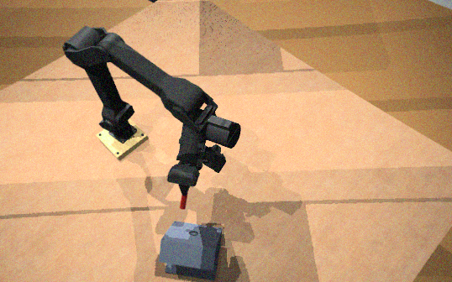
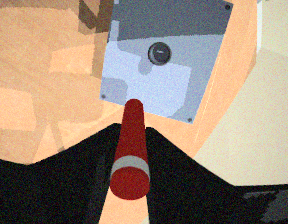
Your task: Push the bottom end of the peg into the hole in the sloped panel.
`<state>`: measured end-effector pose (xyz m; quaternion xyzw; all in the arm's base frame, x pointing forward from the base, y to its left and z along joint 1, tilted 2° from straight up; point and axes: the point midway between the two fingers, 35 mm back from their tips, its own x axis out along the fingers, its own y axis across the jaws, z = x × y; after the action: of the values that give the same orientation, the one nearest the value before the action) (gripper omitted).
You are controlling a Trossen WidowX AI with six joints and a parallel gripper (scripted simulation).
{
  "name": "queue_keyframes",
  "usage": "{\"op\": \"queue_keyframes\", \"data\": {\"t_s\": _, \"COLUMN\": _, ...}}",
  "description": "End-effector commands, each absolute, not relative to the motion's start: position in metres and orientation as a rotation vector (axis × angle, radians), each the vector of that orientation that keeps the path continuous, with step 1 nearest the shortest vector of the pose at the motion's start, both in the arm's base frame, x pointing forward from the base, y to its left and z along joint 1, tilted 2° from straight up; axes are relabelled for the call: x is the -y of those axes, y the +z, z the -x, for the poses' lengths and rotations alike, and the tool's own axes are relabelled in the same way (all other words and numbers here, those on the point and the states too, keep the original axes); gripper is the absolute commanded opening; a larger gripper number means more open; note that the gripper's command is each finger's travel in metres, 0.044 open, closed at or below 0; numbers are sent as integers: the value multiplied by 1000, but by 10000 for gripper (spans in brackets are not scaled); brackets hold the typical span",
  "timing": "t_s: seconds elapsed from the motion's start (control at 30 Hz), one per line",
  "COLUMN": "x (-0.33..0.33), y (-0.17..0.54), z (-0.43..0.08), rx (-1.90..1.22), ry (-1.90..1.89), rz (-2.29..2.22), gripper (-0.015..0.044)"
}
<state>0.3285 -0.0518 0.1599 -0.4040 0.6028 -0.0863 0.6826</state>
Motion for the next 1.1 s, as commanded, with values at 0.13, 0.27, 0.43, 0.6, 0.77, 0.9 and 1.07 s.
{"op": "queue_keyframes", "data": {"t_s": 0.13, "x": 44, "y": 164, "z": -332, "rx": -1327, "ry": -188, "rz": 978, "gripper": 0}}
{"op": "queue_keyframes", "data": {"t_s": 0.27, "x": 39, "y": 166, "z": -334, "rx": -1314, "ry": -185, "rz": 1012, "gripper": 0}}
{"op": "queue_keyframes", "data": {"t_s": 0.43, "x": 34, "y": 168, "z": -335, "rx": -1297, "ry": -182, "rz": 1054, "gripper": 0}}
{"op": "queue_keyframes", "data": {"t_s": 0.6, "x": 31, "y": 169, "z": -337, "rx": -1286, "ry": -180, "rz": 1081, "gripper": 0}}
{"op": "queue_keyframes", "data": {"t_s": 0.77, "x": 33, "y": 165, "z": -341, "rx": -1280, "ry": -179, "rz": 1092, "gripper": 0}}
{"op": "queue_keyframes", "data": {"t_s": 0.9, "x": 36, "y": 162, "z": -344, "rx": -1274, "ry": -178, "rz": 1105, "gripper": 0}}
{"op": "queue_keyframes", "data": {"t_s": 1.07, "x": 39, "y": 157, "z": -349, "rx": -1267, "ry": -177, "rz": 1121, "gripper": 0}}
